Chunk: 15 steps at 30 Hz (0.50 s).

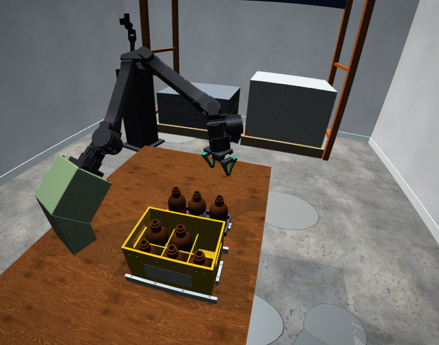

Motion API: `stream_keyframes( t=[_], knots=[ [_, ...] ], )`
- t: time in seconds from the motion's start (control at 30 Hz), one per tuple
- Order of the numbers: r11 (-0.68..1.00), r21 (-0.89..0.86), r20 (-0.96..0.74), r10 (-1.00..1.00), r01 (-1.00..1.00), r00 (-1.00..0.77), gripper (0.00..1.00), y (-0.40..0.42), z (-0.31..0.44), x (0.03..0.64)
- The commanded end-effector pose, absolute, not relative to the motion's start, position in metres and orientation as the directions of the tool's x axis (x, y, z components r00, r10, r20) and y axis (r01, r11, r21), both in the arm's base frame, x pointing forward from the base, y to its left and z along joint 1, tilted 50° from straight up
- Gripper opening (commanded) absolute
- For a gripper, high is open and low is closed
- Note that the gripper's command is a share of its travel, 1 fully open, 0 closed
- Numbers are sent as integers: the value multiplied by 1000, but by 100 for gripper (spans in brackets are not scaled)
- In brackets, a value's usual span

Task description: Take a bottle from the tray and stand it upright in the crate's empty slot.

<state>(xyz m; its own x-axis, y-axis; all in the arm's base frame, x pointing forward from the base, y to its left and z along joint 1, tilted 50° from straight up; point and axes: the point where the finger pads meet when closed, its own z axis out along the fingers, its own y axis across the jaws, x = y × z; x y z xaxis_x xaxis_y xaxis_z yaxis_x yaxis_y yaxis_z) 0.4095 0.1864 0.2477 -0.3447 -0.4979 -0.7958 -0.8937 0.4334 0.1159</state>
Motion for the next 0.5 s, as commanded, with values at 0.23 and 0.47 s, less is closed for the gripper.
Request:
stream_keyframes(
  t=[0.23,0.47],
  knots=[
    [415,124,-775,-527,-901,-349,100,91,157,432],
    [421,165,-758,-525,-892,-388,100,33,101,442]
  ],
)
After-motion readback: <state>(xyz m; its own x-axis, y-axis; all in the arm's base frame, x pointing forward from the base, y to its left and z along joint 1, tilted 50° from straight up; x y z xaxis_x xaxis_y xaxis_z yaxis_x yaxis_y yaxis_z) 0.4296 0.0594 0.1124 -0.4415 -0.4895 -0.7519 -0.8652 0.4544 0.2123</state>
